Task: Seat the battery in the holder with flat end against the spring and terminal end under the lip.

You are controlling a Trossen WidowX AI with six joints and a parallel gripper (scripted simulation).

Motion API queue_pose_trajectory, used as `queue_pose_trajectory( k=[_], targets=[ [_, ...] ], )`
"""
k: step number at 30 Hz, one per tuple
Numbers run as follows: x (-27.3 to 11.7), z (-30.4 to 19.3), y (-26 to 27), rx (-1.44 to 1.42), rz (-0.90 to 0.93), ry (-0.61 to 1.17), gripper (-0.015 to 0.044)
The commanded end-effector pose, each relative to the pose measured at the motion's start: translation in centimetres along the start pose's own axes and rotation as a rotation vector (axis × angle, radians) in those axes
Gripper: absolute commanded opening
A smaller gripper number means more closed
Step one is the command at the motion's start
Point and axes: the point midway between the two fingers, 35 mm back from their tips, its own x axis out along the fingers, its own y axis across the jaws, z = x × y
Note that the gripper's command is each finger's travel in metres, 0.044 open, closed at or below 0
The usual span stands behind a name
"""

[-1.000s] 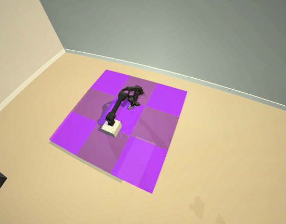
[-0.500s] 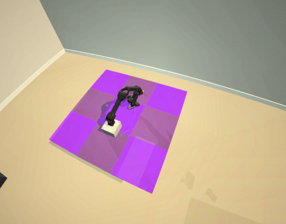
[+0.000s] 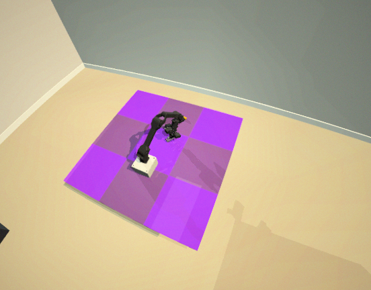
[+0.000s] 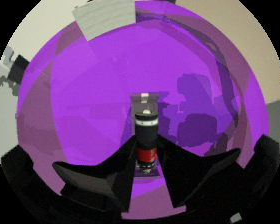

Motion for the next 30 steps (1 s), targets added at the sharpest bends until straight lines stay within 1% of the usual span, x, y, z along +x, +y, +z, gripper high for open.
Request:
queue_pose_trajectory(
  k=[1,30],
  targets=[
    [-0.14,-0.59,-0.03,0.001,0.003,0.046,0.0073],
    [0.34,-0.31,-0.07,0.004,0.006,0.162,0.0073]
  ],
)
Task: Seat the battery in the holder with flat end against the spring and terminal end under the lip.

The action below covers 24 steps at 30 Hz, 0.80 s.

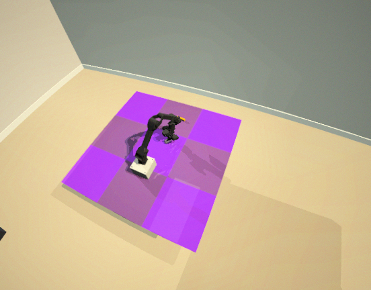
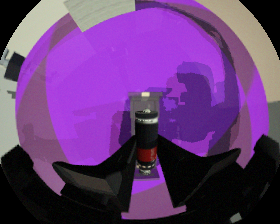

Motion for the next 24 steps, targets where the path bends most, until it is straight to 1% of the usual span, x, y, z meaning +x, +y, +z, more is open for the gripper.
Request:
queue_pose_trajectory(
  k=[1,24],
  targets=[
    [-0.18,-0.57,-0.02,0.003,0.003,0.045,0.0073],
    [0.18,-0.10,0.06,0.009,-0.001,0.131,0.0073]
  ],
)
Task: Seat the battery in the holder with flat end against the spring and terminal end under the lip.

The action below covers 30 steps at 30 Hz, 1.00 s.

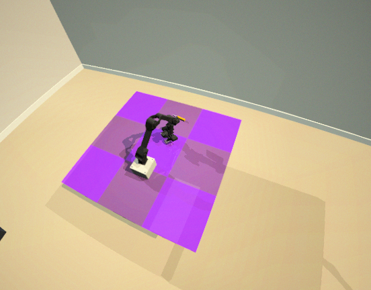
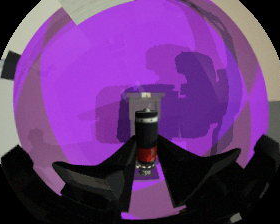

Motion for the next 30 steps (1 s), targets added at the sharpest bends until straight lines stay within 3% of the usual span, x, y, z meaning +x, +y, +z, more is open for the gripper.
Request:
queue_pose_trajectory(
  k=[1,30],
  targets=[
    [-0.2,-0.3,0.1,0.006,0.004,0.036,0.0073],
    [0.4,1.1,0.2,0.008,-0.009,0.056,0.0073]
  ],
)
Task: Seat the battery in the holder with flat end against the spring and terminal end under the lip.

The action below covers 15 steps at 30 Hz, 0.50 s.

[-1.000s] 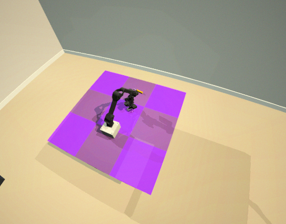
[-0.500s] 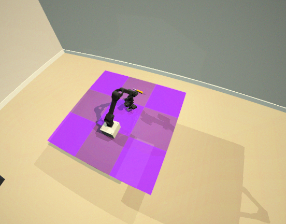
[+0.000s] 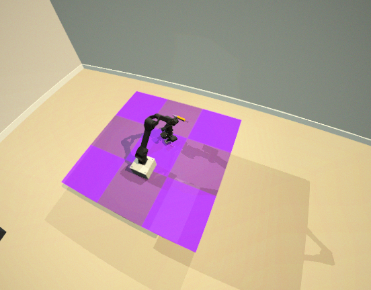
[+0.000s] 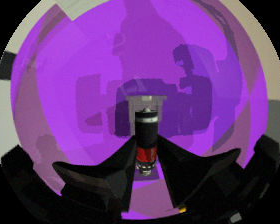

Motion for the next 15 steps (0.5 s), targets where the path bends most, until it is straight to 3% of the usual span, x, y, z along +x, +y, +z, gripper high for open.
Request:
queue_pose_trajectory(
  k=[1,15],
  targets=[
    [0.07,0.67,0.08,0.002,0.002,-0.009,0.0073],
    [0.11,0.81,0.10,0.002,-0.001,-0.001,0.0073]
  ],
)
